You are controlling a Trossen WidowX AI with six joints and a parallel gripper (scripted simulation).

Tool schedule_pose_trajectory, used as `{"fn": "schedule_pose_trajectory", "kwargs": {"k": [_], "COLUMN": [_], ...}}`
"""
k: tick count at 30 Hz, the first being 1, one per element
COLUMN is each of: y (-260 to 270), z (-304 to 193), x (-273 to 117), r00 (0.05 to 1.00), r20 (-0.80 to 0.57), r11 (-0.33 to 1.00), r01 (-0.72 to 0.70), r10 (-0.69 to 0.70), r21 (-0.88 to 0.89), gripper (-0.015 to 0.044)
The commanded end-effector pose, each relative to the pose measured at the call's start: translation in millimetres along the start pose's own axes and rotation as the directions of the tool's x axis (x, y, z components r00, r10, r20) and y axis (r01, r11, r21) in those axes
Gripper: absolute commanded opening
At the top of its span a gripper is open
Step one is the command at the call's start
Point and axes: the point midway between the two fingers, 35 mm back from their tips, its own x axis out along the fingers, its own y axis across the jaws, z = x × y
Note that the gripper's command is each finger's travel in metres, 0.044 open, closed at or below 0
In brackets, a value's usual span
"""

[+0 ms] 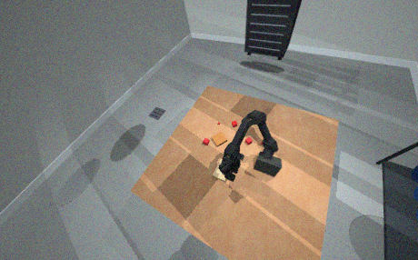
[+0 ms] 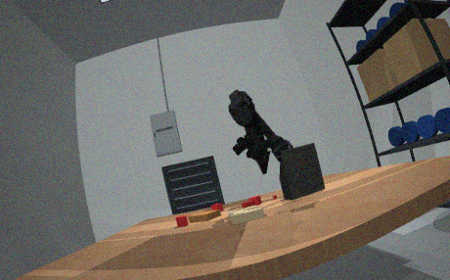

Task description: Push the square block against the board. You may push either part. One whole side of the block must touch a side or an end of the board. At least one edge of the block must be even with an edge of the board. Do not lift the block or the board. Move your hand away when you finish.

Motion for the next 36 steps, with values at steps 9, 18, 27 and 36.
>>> {"fn": "schedule_pose_trajectory", "kwargs": {"k": [9,18,27,36], "y": [-36.9,-136.9,-138.9,-140.6], "z": [48.8,106.8,108.2,106.5], "x": [19.1,70.4,84.1,126.8], "r00": [0.999,1.0,1.0,1.0], "r20": [0.004,0.004,0.004,0.003], "r11": [0.995,0.974,0.973,0.973], "r01": [-0.031,0.012,0.013,0.017], "r10": [0.032,-0.012,-0.013,-0.017], "r21": [-0.09,-0.227,-0.23,-0.23], "gripper": [0.0,0.0,0.0,0.0]}}
